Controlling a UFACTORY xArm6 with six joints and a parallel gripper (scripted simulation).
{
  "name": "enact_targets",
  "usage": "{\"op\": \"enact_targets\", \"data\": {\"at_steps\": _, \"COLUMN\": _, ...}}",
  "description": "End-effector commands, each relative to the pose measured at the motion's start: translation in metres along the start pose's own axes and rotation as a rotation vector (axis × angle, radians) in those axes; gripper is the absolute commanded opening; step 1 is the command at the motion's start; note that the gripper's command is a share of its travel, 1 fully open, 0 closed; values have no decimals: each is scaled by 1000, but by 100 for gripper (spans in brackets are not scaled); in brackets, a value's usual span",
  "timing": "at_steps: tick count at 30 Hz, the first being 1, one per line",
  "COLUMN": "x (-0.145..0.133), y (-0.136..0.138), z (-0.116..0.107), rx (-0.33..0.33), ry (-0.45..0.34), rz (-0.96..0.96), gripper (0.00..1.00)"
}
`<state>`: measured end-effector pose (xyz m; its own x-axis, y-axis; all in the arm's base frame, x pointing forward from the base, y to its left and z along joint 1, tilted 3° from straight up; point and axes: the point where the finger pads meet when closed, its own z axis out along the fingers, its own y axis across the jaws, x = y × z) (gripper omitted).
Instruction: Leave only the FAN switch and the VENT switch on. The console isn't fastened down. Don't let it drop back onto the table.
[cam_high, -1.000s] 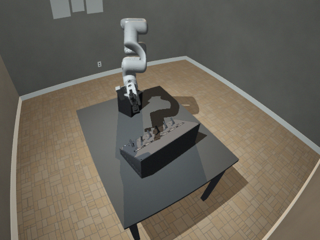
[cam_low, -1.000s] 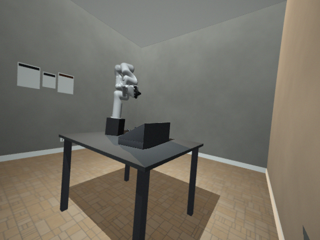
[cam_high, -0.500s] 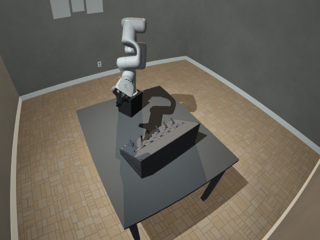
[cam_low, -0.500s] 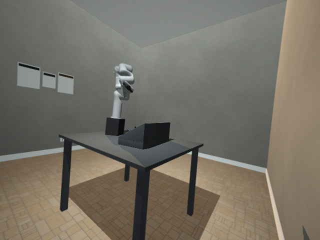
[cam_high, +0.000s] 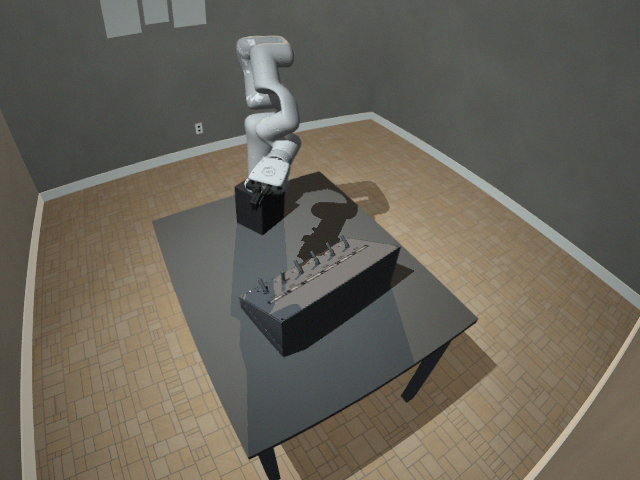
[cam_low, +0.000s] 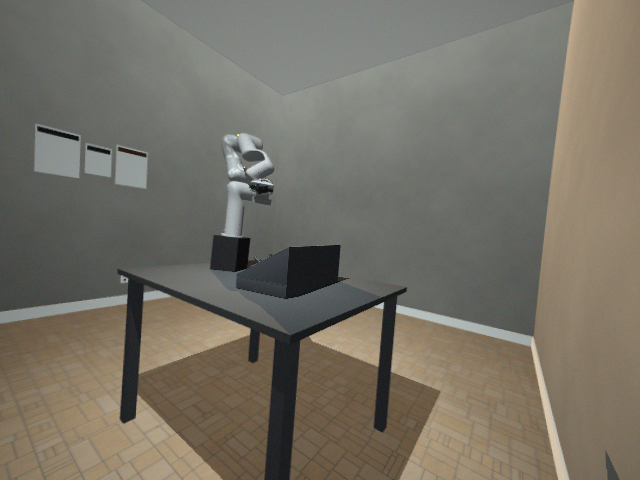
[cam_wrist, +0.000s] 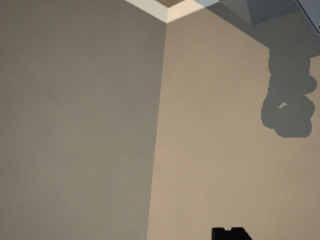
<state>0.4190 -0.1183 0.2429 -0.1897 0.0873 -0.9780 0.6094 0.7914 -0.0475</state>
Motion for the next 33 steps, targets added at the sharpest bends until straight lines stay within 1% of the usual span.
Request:
{"op": "enact_targets", "data": {"at_steps": 1, "x": 3, "y": 21, "z": -29, "rx": 157, "ry": 52, "rz": 226, "gripper": 0}}
{"op": "enact_targets", "data": {"at_steps": 3, "x": 8, "y": 43, "z": -51, "rx": 177, "ry": 75, "rz": 287, "gripper": 0}}
{"op": "enact_targets", "data": {"at_steps": 5, "x": 8, "y": 43, "z": -51, "rx": 193, "ry": 98, "rz": 360, "gripper": 0}}
{"op": "enact_targets", "data": {"at_steps": 6, "x": 9, "y": 55, "z": -63, "rx": 200, "ry": 114, "rz": 396, "gripper": 0}}
{"op": "enact_targets", "data": {"at_steps": 7, "x": 9, "y": 55, "z": -63, "rx": 207, "ry": 129, "rz": 433, "gripper": 0}}
{"op": "enact_targets", "data": {"at_steps": 8, "x": 9, "y": 68, "z": -75, "rx": 217, "ry": 146, "rz": 468, "gripper": 0}}
{"op": "enact_targets", "data": {"at_steps": 9, "x": 9, "y": 68, "z": -75, "rx": 227, "ry": 161, "rz": 505, "gripper": 0}}
{"op": "enact_targets", "data": {"at_steps": 10, "x": 7, "y": 81, "z": -87, "rx": 238, "ry": 179, "rz": 540, "gripper": 0}}
{"op": "enact_targets", "data": {"at_steps": 11, "x": 7, "y": 81, "z": -87, "rx": 248, "ry": 195, "rz": 577, "gripper": 0}}
{"op": "enact_targets", "data": {"at_steps": 15, "x": 25, "y": 73, "z": -61, "rx": 288, "ry": 221, "rz": 751, "gripper": 0}}
{"op": "enact_targets", "data": {"at_steps": 17, "x": 25, "y": 73, "z": -61, "rx": 288, "ry": 221, "rz": 751, "gripper": 0}}
{"op": "enact_targets", "data": {"at_steps": 18, "x": 28, "y": 74, "z": -56, "rx": 359, "ry": 239, "rz": 873, "gripper": 0}}
{"op": "enact_targets", "data": {"at_steps": 21, "x": 35, "y": 83, "z": -46, "rx": 410, "ry": 234, "rz": 993, "gripper": 0}}
{"op": "enact_targets", "data": {"at_steps": 23, "x": 40, "y": 94, "z": -44, "rx": 445, "ry": 236, "rz": 1092, "gripper": 0}}
{"op": "enact_targets", "data": {"at_steps": 27, "x": 54, "y": 121, "z": -51, "rx": 497, "ry": 253, "rz": 1289, "gripper": 0}}
{"op": "enact_targets", "data": {"at_steps": 32, "x": 81, "y": 156, "z": -79, "rx": 543, "ry": 307, "rz": 1533, "gripper": 0}}
{"op": "enact_targets", "data": {"at_steps": 33, "x": 81, "y": 156, "z": -79, "rx": 543, "ry": 307, "rz": 1533, "gripper": 0}}
